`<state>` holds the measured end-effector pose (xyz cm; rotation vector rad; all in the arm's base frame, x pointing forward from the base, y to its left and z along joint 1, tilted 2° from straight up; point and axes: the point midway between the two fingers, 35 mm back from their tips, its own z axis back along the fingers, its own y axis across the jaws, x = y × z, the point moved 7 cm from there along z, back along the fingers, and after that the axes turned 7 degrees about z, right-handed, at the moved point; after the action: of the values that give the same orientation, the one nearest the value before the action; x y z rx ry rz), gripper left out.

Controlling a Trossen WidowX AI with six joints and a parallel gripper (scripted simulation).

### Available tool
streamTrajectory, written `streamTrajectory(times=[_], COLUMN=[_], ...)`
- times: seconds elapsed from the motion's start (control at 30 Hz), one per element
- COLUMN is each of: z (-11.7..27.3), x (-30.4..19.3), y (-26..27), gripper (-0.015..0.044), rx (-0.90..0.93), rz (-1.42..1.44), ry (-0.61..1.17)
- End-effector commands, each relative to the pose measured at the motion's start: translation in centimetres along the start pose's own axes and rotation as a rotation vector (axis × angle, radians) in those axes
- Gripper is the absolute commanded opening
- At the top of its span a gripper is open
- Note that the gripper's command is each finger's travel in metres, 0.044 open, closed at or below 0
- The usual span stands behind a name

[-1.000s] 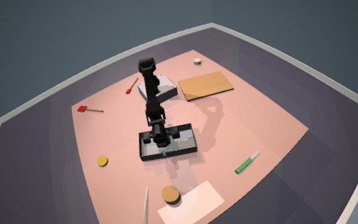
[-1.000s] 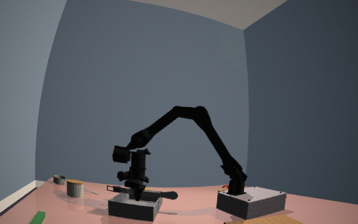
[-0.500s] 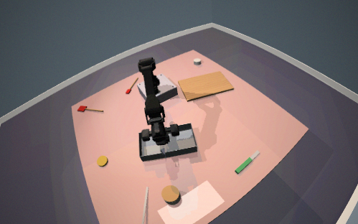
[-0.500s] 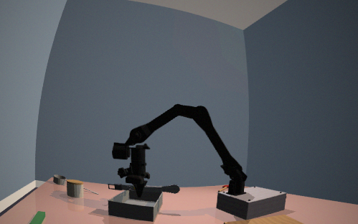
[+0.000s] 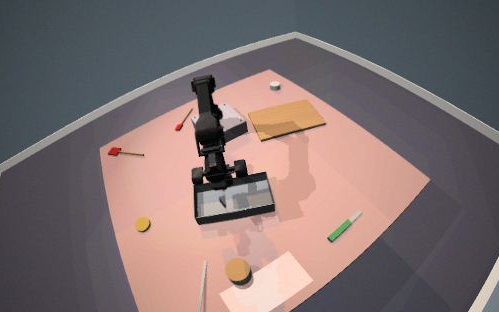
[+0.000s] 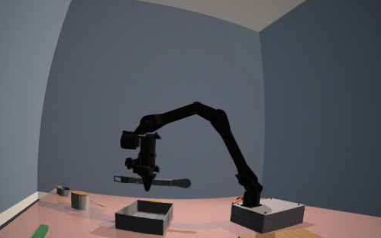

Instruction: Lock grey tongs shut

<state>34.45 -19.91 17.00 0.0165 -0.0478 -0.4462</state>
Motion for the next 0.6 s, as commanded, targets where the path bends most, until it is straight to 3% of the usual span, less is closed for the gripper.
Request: streamTrajectory(times=[0.0, 0.57], z=[0.0, 0.2], x=[0.0, -0.8], y=[0.2, 8.3], gripper=[-0.015, -0.015], rx=[0.0, 0.003], rz=[-0.002, -0.038], ry=[0.0, -0.009])
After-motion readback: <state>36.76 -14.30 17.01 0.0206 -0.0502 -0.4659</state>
